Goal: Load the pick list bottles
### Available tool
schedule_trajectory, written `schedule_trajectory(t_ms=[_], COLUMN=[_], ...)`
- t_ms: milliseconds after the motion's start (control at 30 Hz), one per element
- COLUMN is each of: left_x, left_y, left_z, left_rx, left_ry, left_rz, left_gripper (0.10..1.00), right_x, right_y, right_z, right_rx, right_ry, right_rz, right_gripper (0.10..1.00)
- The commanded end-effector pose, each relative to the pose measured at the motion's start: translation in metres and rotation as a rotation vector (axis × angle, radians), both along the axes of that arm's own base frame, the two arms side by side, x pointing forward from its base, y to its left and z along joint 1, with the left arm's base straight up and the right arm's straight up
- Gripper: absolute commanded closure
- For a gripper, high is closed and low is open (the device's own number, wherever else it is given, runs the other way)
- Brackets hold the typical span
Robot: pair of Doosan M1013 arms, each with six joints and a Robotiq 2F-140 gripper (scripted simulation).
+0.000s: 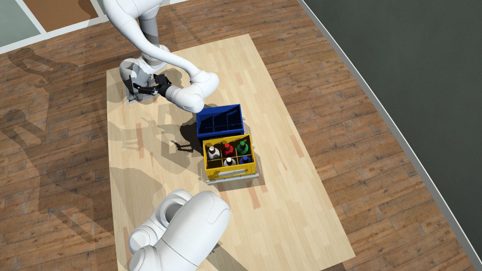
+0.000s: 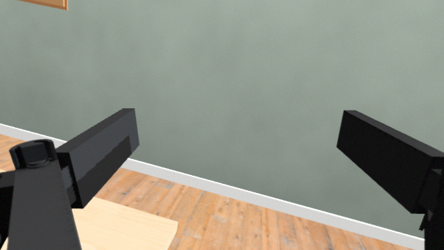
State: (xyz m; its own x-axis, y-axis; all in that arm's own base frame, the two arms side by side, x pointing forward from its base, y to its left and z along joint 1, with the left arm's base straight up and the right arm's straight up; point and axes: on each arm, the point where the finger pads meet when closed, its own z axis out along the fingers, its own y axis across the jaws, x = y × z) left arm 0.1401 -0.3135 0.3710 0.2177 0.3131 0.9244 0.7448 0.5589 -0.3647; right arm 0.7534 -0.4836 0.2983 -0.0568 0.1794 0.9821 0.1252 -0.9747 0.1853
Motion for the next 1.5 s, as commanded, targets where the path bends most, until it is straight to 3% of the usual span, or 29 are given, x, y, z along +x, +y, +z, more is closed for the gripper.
schedule_trajectory(t_ms=[0,267,333,833,1467], left_x=[0.000,0.000,0.000,0.000,0.000], left_y=[0.000,0.000,0.000,0.000,0.000], left_z=[0.000,0.000,0.000,0.000,0.000], left_rx=[-0.001,-0.001,-0.001,-0.001,-0.001], left_ry=[-0.001,-0.001,-0.001,-0.001,-0.001], left_rz=[0.000,0.000,0.000,0.000,0.000], left_gripper=[0.098,0.098,0.098,0.098,0.098], right_x=[-0.023,-0.069,-0.069,-0.153,-0.224], right_y=[-0.035,-0.094,-0.094,-0.181,-0.239], right_z=[0.001,0.001,0.001,0.001,0.001], right_rx=[-0.001,-0.001,-0.001,-0.001,-0.001], right_ry=[-0.001,-0.001,-0.001,-0.001,-0.001], right_rz=[-0.046,-0.129,-0.129,-0.264,-0.366], right_gripper=[0.098,0.098,0.098,0.098,0.098])
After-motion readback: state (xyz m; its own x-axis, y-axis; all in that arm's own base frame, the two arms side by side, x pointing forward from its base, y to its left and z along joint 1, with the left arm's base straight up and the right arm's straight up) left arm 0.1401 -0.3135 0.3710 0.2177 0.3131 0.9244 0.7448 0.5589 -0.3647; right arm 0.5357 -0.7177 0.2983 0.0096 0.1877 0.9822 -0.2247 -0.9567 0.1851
